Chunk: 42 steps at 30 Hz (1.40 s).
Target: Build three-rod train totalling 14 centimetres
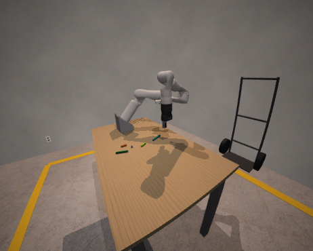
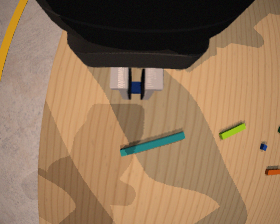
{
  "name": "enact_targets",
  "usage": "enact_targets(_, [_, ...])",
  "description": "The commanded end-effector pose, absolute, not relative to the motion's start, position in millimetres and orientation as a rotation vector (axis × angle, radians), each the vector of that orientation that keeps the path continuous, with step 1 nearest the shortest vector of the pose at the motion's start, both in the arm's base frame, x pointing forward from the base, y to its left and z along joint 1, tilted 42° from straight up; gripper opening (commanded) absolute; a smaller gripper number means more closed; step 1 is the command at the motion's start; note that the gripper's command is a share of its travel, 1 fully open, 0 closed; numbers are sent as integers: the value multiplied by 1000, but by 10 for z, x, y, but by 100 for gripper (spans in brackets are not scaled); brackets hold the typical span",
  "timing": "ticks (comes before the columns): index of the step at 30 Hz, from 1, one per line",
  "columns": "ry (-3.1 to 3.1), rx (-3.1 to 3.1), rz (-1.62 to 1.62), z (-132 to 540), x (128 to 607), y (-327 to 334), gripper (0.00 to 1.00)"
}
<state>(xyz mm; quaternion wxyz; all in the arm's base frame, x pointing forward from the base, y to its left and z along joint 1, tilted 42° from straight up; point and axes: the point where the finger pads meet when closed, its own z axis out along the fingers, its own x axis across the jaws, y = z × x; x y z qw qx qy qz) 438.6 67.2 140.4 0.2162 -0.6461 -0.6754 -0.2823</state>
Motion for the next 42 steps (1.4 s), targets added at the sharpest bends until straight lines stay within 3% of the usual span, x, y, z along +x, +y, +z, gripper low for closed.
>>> enact_targets(1, [-1872,-1791,-784,1407,4389,671,24])
enact_targets(42, [-1872,-1791,-784,754,4460,1249,24])
